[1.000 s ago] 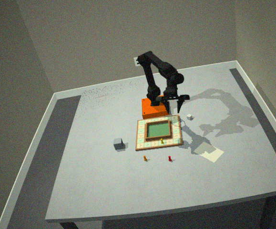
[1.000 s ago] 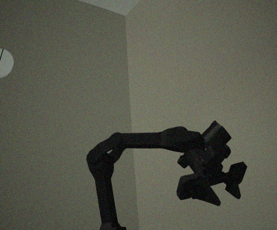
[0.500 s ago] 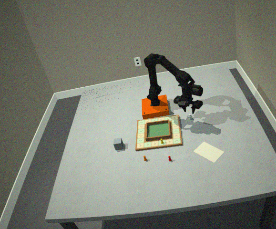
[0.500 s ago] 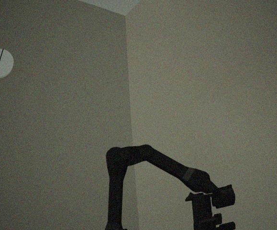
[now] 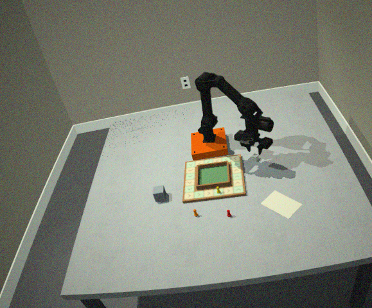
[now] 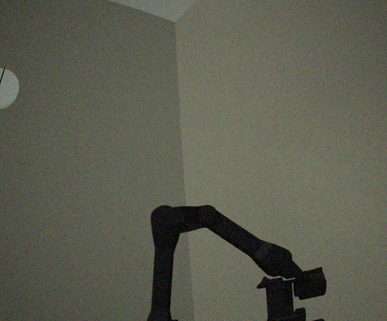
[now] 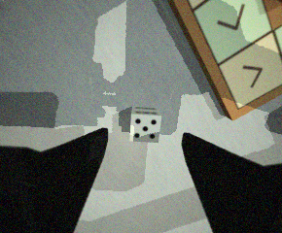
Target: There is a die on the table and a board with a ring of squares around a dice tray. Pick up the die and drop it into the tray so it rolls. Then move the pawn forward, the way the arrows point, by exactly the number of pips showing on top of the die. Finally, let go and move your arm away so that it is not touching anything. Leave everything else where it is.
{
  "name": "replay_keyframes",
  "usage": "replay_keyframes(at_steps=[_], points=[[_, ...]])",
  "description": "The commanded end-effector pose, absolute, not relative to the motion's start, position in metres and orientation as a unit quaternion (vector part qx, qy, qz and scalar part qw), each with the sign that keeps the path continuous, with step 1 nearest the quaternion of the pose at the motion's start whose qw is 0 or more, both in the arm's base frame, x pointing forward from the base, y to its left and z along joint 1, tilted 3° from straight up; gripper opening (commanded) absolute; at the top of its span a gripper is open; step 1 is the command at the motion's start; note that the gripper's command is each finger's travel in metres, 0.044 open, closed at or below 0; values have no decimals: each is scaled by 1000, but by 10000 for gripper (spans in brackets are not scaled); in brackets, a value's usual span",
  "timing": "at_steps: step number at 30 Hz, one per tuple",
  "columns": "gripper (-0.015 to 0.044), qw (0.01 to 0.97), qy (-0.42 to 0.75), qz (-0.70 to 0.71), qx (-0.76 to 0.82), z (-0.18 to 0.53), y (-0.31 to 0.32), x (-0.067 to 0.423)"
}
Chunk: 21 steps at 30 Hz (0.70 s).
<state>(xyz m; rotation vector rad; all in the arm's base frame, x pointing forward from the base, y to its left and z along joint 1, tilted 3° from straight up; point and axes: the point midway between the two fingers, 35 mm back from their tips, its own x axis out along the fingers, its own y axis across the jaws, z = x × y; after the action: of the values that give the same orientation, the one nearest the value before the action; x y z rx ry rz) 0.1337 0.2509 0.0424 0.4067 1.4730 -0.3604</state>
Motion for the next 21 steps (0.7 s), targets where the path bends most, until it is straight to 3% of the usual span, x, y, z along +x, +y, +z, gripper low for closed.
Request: replay_keyframes(at_steps=[1, 20, 21], points=[[275, 706, 664, -162, 186, 38, 251, 133], [275, 706, 664, -162, 186, 10, 251, 135], [249, 706, 664, -162, 186, 10, 251, 135]])
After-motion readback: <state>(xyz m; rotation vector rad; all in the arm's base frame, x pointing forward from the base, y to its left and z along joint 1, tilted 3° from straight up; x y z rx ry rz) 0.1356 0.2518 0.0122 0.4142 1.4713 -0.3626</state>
